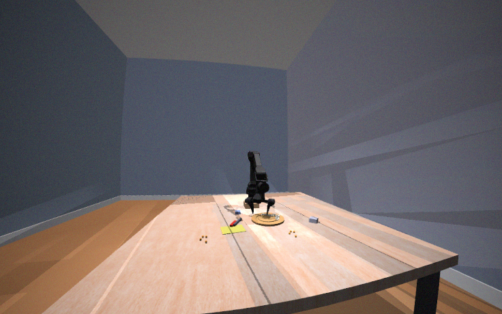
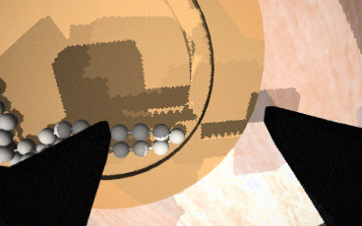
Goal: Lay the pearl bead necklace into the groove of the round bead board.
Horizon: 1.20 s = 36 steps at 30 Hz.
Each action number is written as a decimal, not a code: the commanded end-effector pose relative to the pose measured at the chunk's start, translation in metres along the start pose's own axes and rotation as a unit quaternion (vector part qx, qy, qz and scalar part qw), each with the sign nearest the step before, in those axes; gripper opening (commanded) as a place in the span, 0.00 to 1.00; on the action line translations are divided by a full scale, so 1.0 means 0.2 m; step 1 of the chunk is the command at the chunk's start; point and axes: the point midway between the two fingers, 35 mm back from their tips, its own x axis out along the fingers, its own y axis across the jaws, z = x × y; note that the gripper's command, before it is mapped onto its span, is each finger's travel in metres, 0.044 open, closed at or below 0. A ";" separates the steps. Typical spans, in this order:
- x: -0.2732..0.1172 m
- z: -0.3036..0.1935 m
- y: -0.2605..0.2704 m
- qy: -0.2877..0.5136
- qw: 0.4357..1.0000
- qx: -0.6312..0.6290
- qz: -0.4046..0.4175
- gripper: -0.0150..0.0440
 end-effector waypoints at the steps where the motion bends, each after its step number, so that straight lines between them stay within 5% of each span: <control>1: 0.00 0.00 0.00 -0.001 1.000 0.000 0.000 1.00; 16: -0.04 0.04 0.07 -0.028 0.979 -0.202 -0.010 0.86; 28: -0.17 -0.08 0.15 0.005 0.719 -0.695 0.004 0.73; 36: -0.17 -0.08 0.15 0.006 0.714 -0.700 0.005 0.68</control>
